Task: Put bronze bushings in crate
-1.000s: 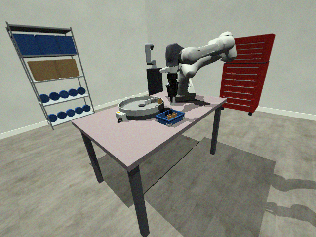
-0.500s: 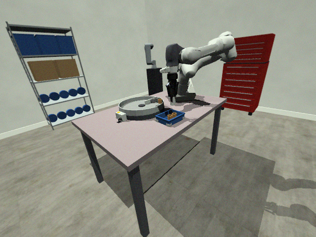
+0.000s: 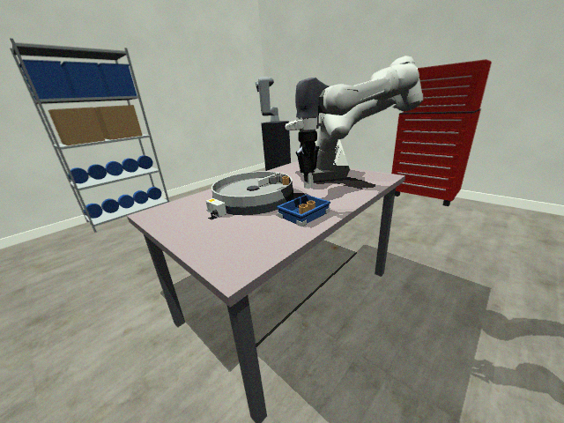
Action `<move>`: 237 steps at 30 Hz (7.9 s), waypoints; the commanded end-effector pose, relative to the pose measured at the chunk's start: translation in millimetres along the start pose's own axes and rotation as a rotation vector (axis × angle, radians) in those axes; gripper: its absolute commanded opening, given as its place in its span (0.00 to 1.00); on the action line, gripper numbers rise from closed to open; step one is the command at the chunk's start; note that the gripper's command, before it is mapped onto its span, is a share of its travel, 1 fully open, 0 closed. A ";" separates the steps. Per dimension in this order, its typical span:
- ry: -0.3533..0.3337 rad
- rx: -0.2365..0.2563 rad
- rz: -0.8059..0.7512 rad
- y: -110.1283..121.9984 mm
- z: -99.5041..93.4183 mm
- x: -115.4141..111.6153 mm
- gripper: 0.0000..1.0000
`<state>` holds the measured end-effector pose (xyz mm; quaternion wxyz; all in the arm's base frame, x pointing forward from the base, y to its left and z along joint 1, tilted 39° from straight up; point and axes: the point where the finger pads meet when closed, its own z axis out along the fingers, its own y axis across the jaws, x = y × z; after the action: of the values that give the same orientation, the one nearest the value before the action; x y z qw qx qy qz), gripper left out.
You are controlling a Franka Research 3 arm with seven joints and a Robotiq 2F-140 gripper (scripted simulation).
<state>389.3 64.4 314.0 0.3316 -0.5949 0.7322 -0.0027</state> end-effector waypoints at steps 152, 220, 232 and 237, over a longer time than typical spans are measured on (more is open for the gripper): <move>0.000 -0.001 0.002 114.9 -1.5 256.8 0.10; 0.000 -0.001 0.002 114.4 21.6 256.7 0.10; 0.000 -0.001 0.002 114.4 22.0 256.3 0.10; 0.000 -0.001 0.002 114.6 22.7 255.7 0.10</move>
<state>281.9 -116.4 127.9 0.3320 -0.5935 0.7332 -0.0001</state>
